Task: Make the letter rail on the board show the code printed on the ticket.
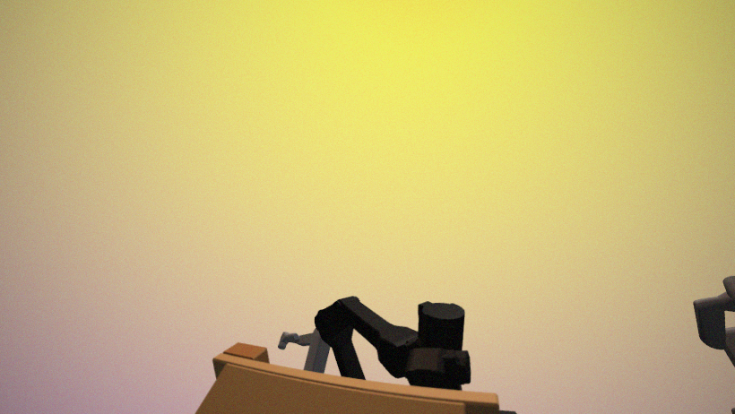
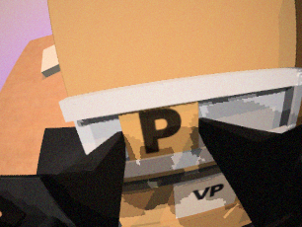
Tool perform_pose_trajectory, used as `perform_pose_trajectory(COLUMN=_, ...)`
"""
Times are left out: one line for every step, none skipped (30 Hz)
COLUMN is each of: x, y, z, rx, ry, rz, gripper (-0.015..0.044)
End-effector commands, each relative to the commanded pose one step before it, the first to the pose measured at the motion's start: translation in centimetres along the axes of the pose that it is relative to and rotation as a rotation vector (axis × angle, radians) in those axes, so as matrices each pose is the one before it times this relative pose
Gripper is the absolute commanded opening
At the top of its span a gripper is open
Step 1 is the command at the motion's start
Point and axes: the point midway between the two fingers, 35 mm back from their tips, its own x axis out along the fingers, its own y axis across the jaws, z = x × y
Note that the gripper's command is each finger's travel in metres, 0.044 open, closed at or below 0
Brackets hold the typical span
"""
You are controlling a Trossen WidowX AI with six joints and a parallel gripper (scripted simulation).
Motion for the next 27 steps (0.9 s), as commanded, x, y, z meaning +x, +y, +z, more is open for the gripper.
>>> perform_pose_trajectory(x=-0.029, y=-0.262, z=0.010, rx=-0.0014, ry=-0.00125, rz=0.00346, gripper=0.0000)
perform_pose_trajectory(x=0.001, y=-0.062, z=0.001, rx=0.0000, ry=0.00001, rz=-0.00003, gripper=0.0000)
perform_pose_trajectory(x=0.001, y=-0.063, z=0.001, rx=0.0000, ry=0.00001, rz=-0.00003, gripper=0.0000)
perform_pose_trajectory(x=0.001, y=-0.065, z=0.001, rx=0.0000, ry=0.00001, rz=-0.00003, gripper=0.0000)
perform_pose_trajectory(x=0.001, y=-0.061, z=0.001, rx=0.0000, ry=0.00001, rz=-0.00003, gripper=0.0000)
perform_pose_trajectory(x=0.001, y=-0.062, z=0.001, rx=0.0000, ry=0.00001, rz=-0.00003, gripper=0.0000)
perform_pose_trajectory(x=0.001, y=-0.065, z=0.001, rx=0.0000, ry=0.00001, rz=-0.00003, gripper=0.0000)
perform_pose_trajectory(x=0.001, y=-0.065, z=0.001, rx=0.0000, ry=0.00001, rz=-0.00003, gripper=0.0000)
perform_pose_trajectory(x=0.001, y=-0.060, z=0.001, rx=0.0000, ry=0.00001, rz=-0.00003, gripper=0.0000)
perform_pose_trajectory(x=0.001, y=-0.062, z=0.001, rx=0.0000, ry=0.00001, rz=-0.00003, gripper=0.0000)
perform_pose_trajectory(x=0.001, y=-0.065, z=0.001, rx=0.0000, ry=0.00001, rz=-0.00003, gripper=0.0000)
perform_pose_trajectory(x=0.001, y=-0.065, z=0.001, rx=0.0000, ry=0.00001, rz=-0.00003, gripper=0.0000)
perform_pose_trajectory(x=0.001, y=-0.060, z=0.001, rx=0.0000, ry=0.00001, rz=-0.00003, gripper=0.0000)
perform_pose_trajectory(x=0.001, y=-0.062, z=0.001, rx=0.0000, ry=0.00001, rz=-0.00003, gripper=0.0000)
perform_pose_trajectory(x=0.001, y=-0.065, z=0.001, rx=0.0000, ry=0.00001, rz=-0.00003, gripper=0.0000)
perform_pose_trajectory(x=0.001, y=-0.065, z=0.001, rx=0.0000, ry=0.00001, rz=-0.00003, gripper=0.0000)
perform_pose_trajectory(x=0.001, y=-0.060, z=0.001, rx=0.0000, ry=0.00001, rz=-0.00003, gripper=0.0000)
perform_pose_trajectory(x=0.001, y=-0.062, z=0.001, rx=0.0000, ry=0.00001, rz=-0.00003, gripper=0.0000)
perform_pose_trajectory(x=0.001, y=-0.065, z=0.001, rx=0.0000, ry=0.00001, rz=-0.00003, gripper=0.0000)
perform_pose_trajectory(x=0.001, y=-0.065, z=0.001, rx=0.0000, ry=0.00001, rz=-0.00003, gripper=0.0000)
perform_pose_trajectory(x=0.001, y=-0.060, z=0.001, rx=0.0000, ry=0.00001, rz=-0.00003, gripper=0.0000)
perform_pose_trajectory(x=0.001, y=-0.062, z=0.001, rx=0.0000, ry=0.00001, rz=-0.00003, gripper=0.0000)
perform_pose_trajectory(x=0.001, y=-0.065, z=0.001, rx=0.0000, ry=0.00001, rz=-0.00003, gripper=0.0000)
perform_pose_trajectory(x=0.001, y=-0.065, z=0.001, rx=0.0000, ry=0.00001, rz=-0.00003, gripper=0.0000)
perform_pose_trajectory(x=0.001, y=-0.060, z=0.001, rx=0.0000, ry=0.00001, rz=-0.00003, gripper=0.0000)
perform_pose_trajectory(x=0.001, y=-0.062, z=0.001, rx=0.0000, ry=0.00001, rz=-0.00003, gripper=0.0000)
perform_pose_trajectory(x=0.001, y=-0.065, z=0.001, rx=0.0000, ry=0.00001, rz=-0.00003, gripper=0.0000)
